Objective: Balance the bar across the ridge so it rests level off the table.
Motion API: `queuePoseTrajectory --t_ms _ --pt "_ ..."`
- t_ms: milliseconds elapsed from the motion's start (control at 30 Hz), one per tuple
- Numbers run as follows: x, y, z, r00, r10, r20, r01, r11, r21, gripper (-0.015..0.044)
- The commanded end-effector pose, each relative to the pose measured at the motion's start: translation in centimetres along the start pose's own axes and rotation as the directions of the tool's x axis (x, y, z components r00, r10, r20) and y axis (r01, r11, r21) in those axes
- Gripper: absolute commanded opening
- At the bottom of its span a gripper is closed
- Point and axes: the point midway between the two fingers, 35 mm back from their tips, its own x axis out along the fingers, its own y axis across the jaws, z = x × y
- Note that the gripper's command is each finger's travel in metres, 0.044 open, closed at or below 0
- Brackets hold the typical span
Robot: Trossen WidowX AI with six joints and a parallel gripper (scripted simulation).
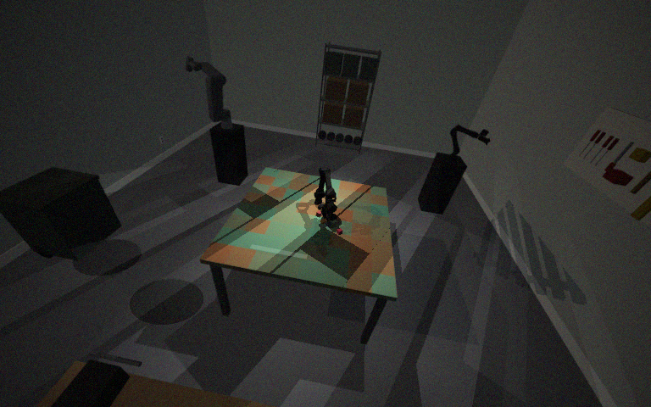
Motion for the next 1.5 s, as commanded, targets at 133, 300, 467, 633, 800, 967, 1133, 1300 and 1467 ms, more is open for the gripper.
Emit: queuePoseTrajectory --t_ms 133,300,467,633,800,967,1133,1300,1467 --pt "0.01 0.00 0.00 1.000 0.000 0.000 0.000 1.000 0.000 0.0000" --pt "0.01 0.00 0.00 1.000 0.000 0.000 0.000 1.000 0.000 0.0131" --pt "0.01 0.00 0.00 1.000 0.000 0.000 0.000 1.000 0.000 0.0167" --pt "0.01 0.00 0.00 1.000 0.000 0.000 0.000 1.000 0.000 0.0167" --pt "0.01 0.00 0.00 1.000 0.000 0.000 0.000 1.000 0.000 0.0167" --pt "0.01 0.00 0.00 1.000 0.000 0.000 0.000 1.000 0.000 0.0168" --pt "0.01 0.00 0.00 1.000 0.000 0.000 0.000 1.000 0.000 0.0169" --pt "0.01 0.00 0.00 1.000 0.000 0.000 0.000 1.000 0.000 0.0170" --pt "0.01 0.00 0.00 1.000 0.000 0.000 0.000 1.000 0.000 0.0171"
